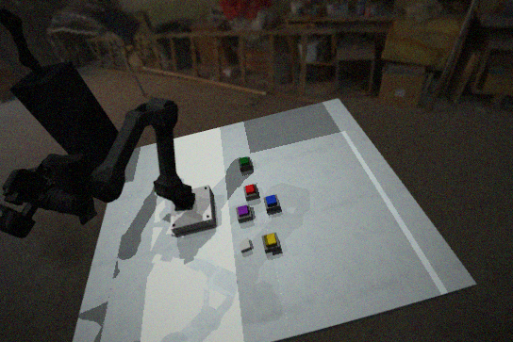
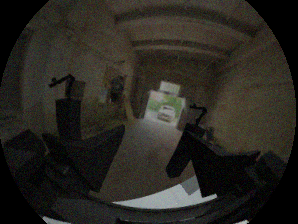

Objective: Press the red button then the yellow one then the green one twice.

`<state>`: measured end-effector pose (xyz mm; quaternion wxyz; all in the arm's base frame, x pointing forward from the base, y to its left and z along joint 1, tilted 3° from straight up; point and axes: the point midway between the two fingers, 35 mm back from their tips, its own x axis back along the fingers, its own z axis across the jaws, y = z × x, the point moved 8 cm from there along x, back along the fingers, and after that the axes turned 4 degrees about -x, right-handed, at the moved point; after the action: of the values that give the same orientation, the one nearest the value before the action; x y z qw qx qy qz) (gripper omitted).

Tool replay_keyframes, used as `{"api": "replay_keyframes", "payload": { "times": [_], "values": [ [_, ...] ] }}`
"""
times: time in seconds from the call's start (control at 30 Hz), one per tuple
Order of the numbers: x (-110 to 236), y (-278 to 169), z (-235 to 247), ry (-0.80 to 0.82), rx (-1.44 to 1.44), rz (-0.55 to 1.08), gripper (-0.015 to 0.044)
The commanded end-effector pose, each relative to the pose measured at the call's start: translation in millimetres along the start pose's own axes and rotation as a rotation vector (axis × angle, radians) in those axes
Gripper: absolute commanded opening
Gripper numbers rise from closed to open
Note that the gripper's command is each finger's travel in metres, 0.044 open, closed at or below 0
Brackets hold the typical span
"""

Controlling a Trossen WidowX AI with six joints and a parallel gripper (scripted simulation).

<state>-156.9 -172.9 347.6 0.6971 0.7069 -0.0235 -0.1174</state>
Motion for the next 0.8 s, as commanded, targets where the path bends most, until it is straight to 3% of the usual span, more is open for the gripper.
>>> {"api": "replay_keyframes", "payload": {
  "times": [0.0, 0.13, 0.4, 0.77],
  "values": [
    [2, 0, 2, 0.013, 0.004, 0.0, 0.04],
    [38, -3, 35, 0.276, 0.077, -0.009, 0.04],
    [149, -14, 76, 0.888, 0.246, -0.035, 0.04],
    [300, -39, 40, 1.632, 0.513, -0.077, 0.04]
  ]
}}
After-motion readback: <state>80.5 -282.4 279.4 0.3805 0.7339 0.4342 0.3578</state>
